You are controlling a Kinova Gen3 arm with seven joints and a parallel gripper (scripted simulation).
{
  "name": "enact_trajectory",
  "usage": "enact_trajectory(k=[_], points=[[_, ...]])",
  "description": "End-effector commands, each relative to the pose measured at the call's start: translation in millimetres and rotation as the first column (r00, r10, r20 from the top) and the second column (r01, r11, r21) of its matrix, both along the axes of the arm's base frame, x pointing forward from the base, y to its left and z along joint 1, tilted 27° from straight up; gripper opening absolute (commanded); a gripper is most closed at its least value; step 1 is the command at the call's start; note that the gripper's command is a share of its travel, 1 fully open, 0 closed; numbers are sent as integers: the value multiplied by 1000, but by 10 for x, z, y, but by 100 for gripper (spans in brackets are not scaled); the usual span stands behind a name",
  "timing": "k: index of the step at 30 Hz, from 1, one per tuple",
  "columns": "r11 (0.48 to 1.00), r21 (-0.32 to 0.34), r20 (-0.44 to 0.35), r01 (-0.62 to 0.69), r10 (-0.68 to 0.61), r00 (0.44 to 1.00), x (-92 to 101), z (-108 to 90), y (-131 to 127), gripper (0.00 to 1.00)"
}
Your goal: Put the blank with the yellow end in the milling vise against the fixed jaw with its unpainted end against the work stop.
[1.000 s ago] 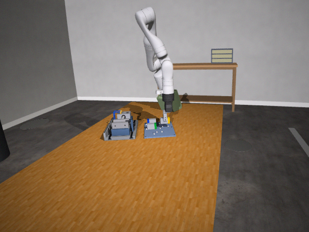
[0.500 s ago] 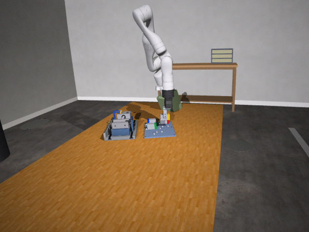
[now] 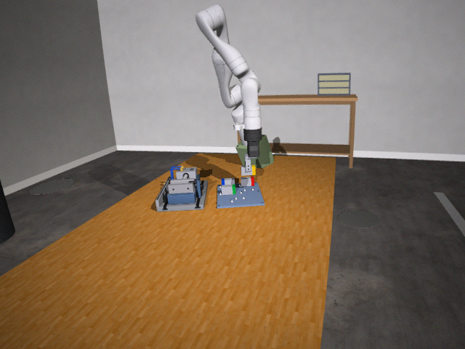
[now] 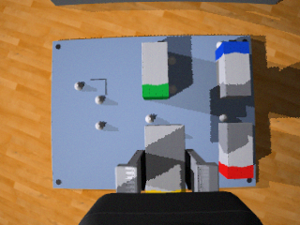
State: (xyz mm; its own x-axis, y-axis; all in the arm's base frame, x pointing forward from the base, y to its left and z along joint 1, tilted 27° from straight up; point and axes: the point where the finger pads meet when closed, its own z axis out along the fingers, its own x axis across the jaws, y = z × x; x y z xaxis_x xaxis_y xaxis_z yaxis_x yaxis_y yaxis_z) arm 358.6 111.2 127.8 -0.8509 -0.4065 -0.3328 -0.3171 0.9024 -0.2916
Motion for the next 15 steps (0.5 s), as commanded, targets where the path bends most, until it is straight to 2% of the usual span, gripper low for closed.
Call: enact_trajectory(k=[1,15], points=[[1000,2,2,-1,1,1000,-14,51,13,0],[1000,8,8,-1,1,1000,-130,416,86,0]])
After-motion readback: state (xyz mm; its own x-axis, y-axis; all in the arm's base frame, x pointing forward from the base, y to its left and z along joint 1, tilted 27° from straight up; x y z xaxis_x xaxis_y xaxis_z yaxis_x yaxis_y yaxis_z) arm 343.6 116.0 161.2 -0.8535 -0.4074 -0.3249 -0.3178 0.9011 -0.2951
